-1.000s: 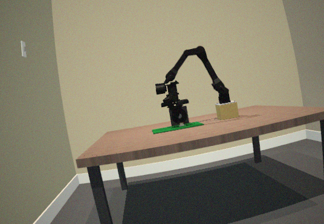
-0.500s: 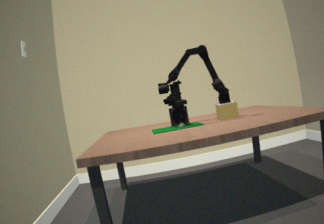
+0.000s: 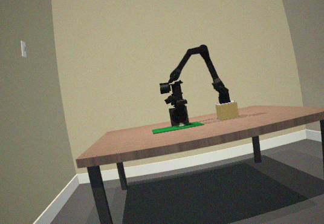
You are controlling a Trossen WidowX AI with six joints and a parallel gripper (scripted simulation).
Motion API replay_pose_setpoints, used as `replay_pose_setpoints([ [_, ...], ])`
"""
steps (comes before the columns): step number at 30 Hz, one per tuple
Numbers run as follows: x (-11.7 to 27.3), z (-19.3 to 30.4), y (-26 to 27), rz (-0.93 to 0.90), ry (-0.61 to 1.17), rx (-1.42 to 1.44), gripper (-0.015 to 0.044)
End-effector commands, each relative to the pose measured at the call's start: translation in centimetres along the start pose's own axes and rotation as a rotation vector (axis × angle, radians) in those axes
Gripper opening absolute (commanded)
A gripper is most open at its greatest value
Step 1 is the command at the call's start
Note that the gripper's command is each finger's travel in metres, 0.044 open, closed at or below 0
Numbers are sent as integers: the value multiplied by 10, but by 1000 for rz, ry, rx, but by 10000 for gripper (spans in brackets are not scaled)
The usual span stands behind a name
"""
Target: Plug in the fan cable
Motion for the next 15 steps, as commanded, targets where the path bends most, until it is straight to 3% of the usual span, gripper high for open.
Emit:
replay_pose_setpoints([
  [1, -1, 3, 1, -6, 3, -7, 0],
  [15, -8, 5, 2, -6, 3, -1, 0],
])
Point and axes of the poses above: the point midway between the two fingers, 35 mm back from their tips, its own x axis back along the fingers, its own y axis across the jaws, z = x × y, the point moved 1 cm from there along x, back along the fingers, and after that the axes turned 6 degrees about x, right-handed, at the moved point
